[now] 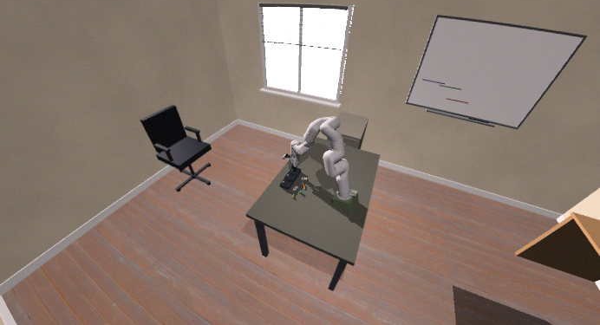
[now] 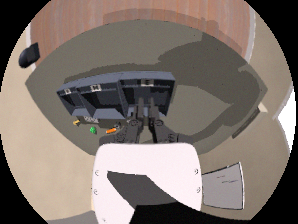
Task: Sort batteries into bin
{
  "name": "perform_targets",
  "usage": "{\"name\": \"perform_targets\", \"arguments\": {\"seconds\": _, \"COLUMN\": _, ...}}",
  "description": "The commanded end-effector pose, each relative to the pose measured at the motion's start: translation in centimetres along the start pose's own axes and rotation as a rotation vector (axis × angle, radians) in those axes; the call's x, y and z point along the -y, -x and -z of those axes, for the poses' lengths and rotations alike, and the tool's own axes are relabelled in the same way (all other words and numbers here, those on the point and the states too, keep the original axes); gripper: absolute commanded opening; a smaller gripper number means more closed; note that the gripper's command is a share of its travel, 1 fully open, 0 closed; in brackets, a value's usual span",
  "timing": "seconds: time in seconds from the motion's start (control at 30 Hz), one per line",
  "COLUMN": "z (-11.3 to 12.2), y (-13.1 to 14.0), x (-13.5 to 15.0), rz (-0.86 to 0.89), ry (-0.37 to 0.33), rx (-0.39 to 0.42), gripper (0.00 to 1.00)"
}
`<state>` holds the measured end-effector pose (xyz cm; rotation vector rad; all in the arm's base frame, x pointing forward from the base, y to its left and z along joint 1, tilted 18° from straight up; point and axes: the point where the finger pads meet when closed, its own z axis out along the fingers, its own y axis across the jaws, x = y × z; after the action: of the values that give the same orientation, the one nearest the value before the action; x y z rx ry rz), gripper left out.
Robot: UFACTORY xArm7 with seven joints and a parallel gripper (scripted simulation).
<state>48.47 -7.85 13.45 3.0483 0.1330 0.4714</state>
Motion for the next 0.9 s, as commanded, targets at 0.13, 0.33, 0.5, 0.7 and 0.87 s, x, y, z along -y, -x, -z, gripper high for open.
{"name": "perform_targets", "arguments": {"seconds": 0.13, "z": 2.6, "y": -0.2, "x": -0.1, "rz": 0.000, "ry": 0.002, "rx": -0.005, "gripper": 0.07}}
{"name": "perform_targets", "arguments": {"seconds": 0.33, "z": 2.6, "y": -0.1, "x": 0.9, "rz": 0.000, "ry": 0.002, "rx": -0.005, "gripper": 0.07}}
{"name": "perform_targets", "arguments": {"seconds": 0.5, "z": 2.6, "y": 0.0, "x": 2.4, "rz": 0.000, "ry": 0.001, "rx": -0.005, "gripper": 0.07}}
{"name": "perform_targets", "arguments": {"seconds": 0.7, "z": 2.6, "y": 0.1, "x": 5.4, "rz": 0.000, "ry": 0.001, "rx": -0.005, "gripper": 0.07}}
{"name": "perform_targets", "arguments": {"seconds": 0.87, "z": 2.6, "y": 0.3, "x": 8.0, "rz": 0.000, "ry": 0.001, "rx": -0.005, "gripper": 0.07}}
